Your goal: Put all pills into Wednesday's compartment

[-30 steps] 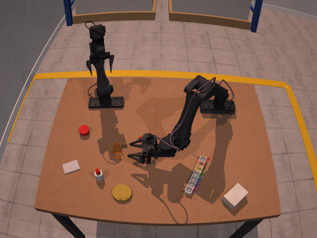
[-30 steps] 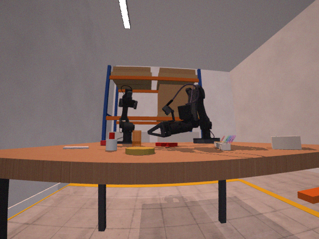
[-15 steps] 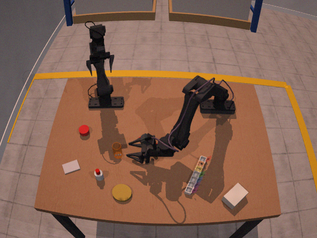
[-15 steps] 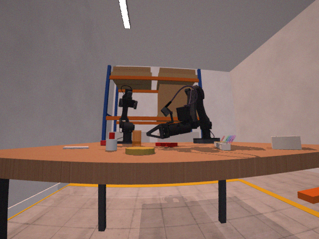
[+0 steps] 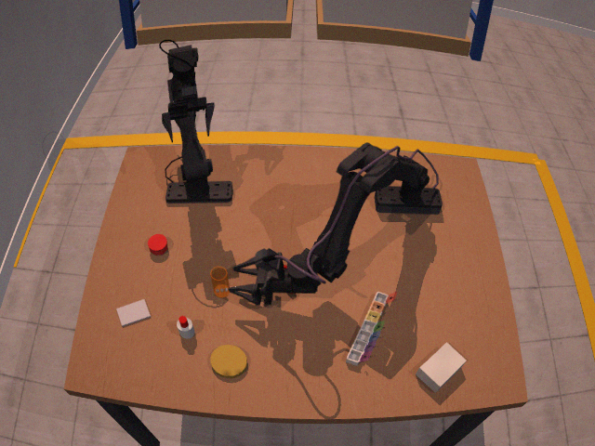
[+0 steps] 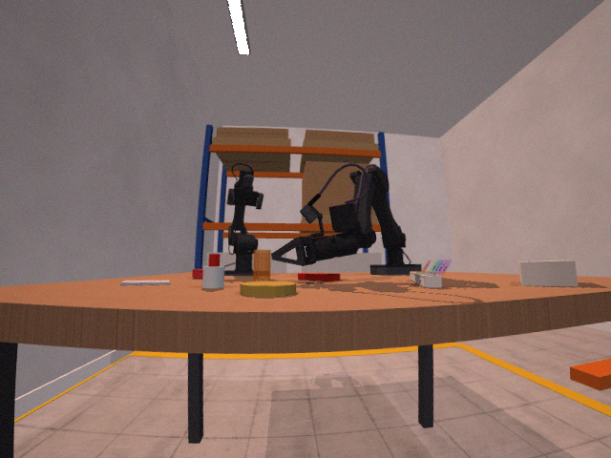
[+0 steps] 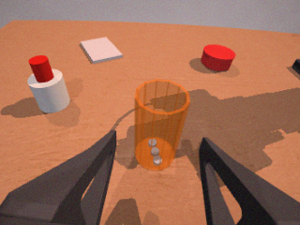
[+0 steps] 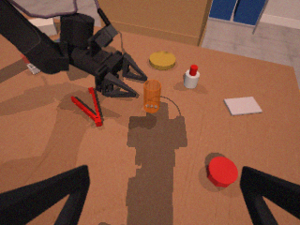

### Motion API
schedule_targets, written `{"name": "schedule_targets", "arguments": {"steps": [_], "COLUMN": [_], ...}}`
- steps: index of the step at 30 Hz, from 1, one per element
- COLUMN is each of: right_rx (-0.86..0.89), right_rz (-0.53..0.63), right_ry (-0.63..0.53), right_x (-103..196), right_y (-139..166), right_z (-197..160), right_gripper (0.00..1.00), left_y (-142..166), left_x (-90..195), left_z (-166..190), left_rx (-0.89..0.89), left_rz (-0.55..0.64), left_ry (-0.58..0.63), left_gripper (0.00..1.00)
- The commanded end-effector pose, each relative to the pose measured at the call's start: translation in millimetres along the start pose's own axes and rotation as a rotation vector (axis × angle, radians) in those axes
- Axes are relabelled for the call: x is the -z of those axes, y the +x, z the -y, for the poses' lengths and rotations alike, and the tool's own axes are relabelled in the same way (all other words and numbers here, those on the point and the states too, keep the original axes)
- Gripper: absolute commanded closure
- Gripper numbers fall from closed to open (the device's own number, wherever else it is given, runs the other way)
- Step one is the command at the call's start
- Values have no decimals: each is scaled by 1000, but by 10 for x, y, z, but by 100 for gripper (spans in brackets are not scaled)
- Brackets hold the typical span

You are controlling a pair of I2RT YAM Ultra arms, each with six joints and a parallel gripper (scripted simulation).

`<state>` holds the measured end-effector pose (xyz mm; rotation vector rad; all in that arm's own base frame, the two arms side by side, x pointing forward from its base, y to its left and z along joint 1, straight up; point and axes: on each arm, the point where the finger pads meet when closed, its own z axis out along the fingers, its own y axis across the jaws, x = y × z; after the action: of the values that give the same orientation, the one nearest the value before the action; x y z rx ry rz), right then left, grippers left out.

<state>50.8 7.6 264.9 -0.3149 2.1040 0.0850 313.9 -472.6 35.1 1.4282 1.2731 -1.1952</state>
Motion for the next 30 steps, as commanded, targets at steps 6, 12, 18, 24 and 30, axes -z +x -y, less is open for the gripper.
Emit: {"name": "schedule_targets", "arguments": {"steps": [6,12,18,24,30], "right_rx": [-2,-2,-2,-2,-2], "right_rz": [-19,-19,-19,-19,-19], "right_ry": [-3,-3,-3,-3,-3], "right_x": [-27,-27,-27,-27,-27], "right_y": [46,46,46,46,46], "right_z": [6,6,6,6,6], "right_gripper": [0,0,0,0,0], "left_y": [-48,-48,-49,-50,-52], "left_x": [-193,-253,-344,-419,-408], "left_z": [-10,-9,-8,-7,-6], "left_rx": [6,6,6,6,3], "left_rz": [0,0,0,0,2], "left_ry": [3,3,3,3,8], "left_gripper": [35,35,35,35,35]}}
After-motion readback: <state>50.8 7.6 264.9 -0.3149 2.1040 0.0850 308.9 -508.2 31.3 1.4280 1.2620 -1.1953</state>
